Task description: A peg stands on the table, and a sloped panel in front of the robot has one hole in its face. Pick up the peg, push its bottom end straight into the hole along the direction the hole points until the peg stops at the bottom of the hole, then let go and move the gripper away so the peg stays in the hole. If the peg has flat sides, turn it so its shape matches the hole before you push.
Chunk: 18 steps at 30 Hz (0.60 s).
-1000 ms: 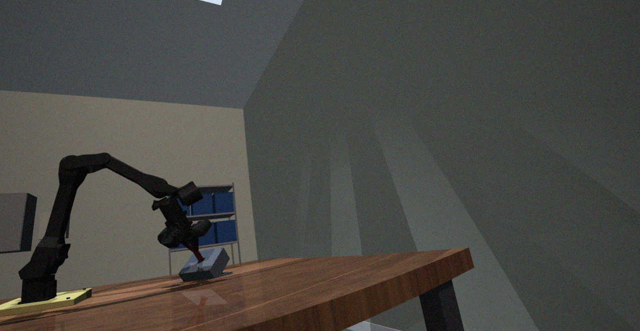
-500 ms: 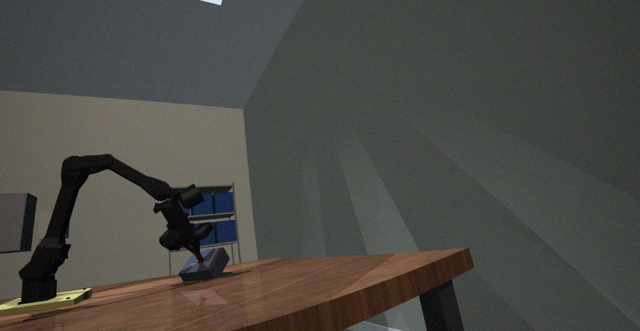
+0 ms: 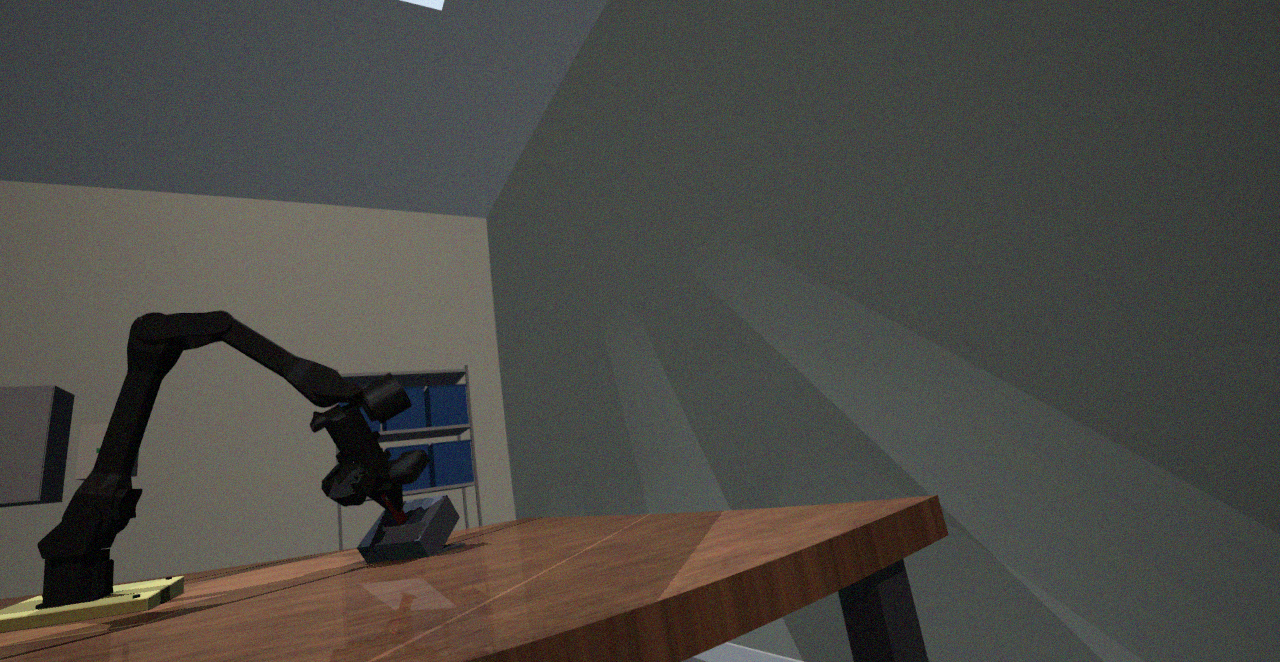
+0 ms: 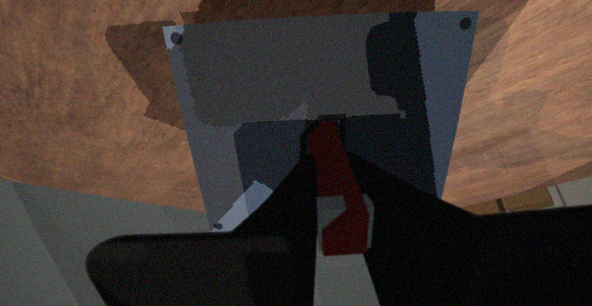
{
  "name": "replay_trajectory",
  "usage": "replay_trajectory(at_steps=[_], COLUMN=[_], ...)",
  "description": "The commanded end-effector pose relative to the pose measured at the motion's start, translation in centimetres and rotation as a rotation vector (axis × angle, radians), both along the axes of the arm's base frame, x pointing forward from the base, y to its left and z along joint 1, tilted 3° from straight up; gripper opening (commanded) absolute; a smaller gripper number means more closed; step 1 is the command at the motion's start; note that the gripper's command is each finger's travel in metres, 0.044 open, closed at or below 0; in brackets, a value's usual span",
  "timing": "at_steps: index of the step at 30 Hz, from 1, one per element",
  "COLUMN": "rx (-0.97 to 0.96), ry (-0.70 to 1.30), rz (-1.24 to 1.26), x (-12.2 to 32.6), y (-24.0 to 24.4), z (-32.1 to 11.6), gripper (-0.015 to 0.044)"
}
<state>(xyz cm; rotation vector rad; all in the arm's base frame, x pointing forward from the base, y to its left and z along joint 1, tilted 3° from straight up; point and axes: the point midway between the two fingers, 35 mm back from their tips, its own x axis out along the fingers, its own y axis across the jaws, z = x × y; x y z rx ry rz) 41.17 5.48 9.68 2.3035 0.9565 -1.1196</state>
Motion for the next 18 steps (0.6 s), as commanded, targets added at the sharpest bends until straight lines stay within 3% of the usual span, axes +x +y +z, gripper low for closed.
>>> replay_trajectory(at_steps=[1, 18], rx=[0.0, 0.0], ry=[0.001, 0.001], rz=[-0.007, 0.0], x=[0.16, 0.31], y=[0.07, 0.29], z=[-0.26, -0.59], gripper=[0.0, 0.0])
